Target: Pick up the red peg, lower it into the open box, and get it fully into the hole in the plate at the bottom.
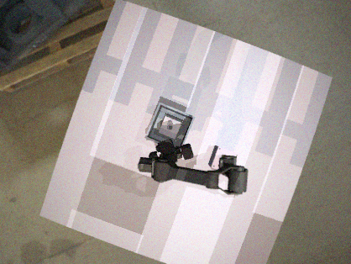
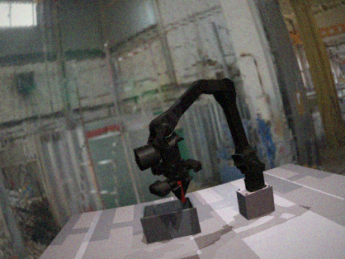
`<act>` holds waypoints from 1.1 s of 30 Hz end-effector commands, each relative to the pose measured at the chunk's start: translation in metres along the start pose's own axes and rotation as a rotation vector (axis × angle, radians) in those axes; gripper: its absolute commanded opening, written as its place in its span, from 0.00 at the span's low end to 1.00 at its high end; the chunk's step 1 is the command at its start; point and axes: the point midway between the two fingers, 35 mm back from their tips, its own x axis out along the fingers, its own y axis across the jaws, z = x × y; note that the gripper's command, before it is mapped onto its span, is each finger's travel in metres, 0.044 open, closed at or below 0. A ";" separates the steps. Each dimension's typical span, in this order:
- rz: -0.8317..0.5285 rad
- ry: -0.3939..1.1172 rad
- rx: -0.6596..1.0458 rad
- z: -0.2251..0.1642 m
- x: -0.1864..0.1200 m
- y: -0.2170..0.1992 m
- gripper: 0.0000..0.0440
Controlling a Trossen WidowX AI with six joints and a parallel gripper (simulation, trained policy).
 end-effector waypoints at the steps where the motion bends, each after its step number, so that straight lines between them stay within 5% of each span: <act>1: -0.001 -0.002 0.017 0.015 0.005 0.001 0.00; 25: 0.071 0.080 -0.037 0.088 0.072 0.010 0.01; 33: 0.083 0.136 -0.094 0.089 0.096 0.012 0.33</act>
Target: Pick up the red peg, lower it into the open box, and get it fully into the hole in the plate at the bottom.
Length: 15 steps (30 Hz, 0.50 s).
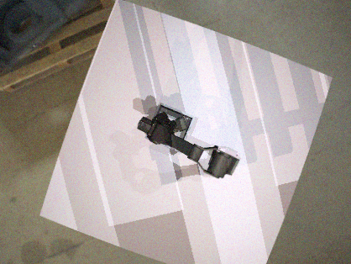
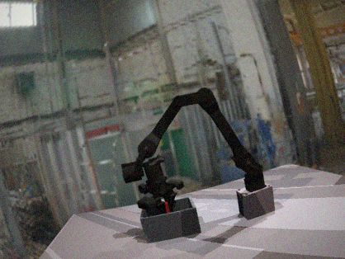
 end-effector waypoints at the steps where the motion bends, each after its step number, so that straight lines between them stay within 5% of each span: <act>1: 0.006 0.012 -0.027 0.005 0.006 0.000 0.33; 4: 0.022 0.011 -0.049 0.012 0.004 0.003 0.36; 15: 0.098 0.060 -0.048 0.041 -0.009 0.029 0.99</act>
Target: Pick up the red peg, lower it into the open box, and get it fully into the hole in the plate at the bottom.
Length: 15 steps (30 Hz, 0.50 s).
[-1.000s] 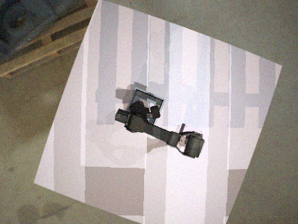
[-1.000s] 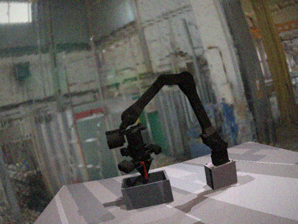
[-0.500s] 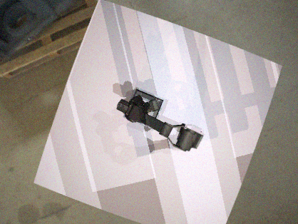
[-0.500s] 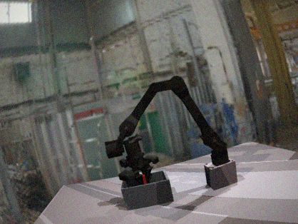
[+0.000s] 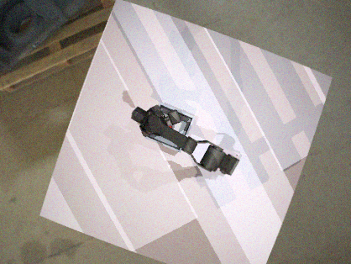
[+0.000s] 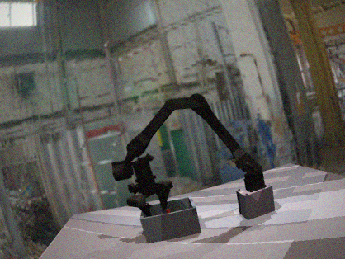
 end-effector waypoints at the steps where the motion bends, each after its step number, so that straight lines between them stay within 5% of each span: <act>1: 0.050 0.005 0.001 0.011 -0.005 0.014 1.00; 15: 0.176 -0.024 -0.022 0.034 -0.024 0.049 1.00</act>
